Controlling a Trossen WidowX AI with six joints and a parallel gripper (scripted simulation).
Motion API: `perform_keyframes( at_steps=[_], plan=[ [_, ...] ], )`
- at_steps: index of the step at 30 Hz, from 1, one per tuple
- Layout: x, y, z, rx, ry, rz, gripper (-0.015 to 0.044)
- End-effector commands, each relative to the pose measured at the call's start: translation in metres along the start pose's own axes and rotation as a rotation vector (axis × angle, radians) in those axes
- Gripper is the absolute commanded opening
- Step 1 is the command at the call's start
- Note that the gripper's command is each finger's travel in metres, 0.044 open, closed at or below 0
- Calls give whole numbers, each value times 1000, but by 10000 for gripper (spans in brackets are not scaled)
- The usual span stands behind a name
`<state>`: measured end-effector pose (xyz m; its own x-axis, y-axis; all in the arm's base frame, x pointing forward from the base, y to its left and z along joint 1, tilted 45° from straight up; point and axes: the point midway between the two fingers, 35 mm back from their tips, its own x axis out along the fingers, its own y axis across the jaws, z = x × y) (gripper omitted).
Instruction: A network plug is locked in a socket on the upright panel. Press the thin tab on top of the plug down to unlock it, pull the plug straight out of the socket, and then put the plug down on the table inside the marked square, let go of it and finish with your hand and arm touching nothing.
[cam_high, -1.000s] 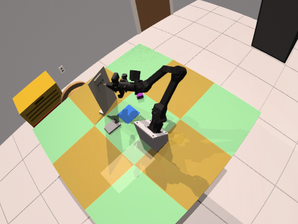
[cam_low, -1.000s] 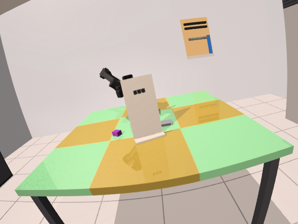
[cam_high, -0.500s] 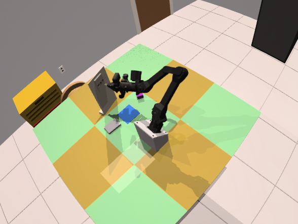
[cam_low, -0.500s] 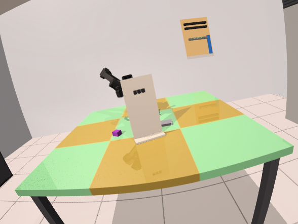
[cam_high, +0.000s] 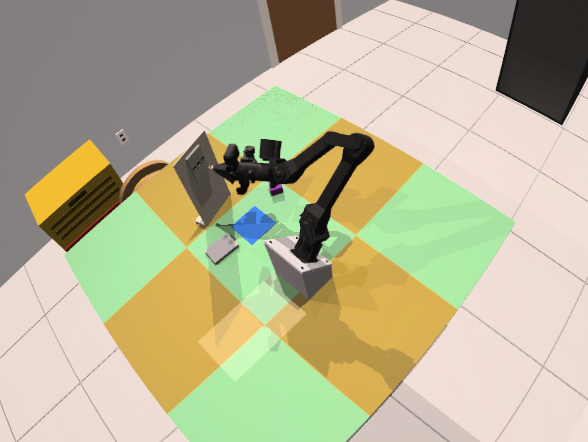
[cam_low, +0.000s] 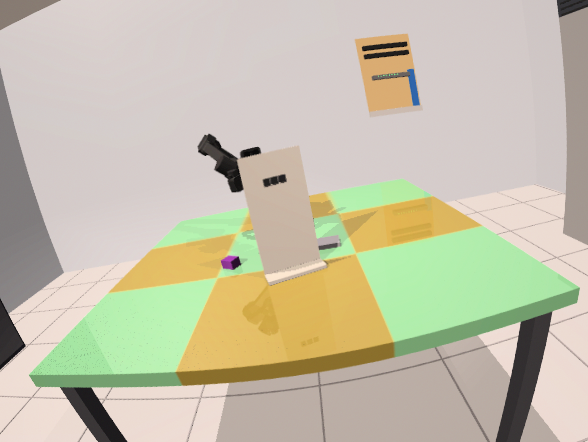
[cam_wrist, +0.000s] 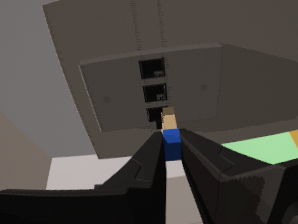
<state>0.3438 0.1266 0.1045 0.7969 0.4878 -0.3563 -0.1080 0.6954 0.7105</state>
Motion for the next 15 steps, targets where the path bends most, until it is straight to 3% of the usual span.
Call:
perform_keyframes(
  at_steps=[1,15],
  plan=[
    [-3,0,-1,-4,3,3,0],
    [-9,0,-2,-4,3,3,0]
  ],
)
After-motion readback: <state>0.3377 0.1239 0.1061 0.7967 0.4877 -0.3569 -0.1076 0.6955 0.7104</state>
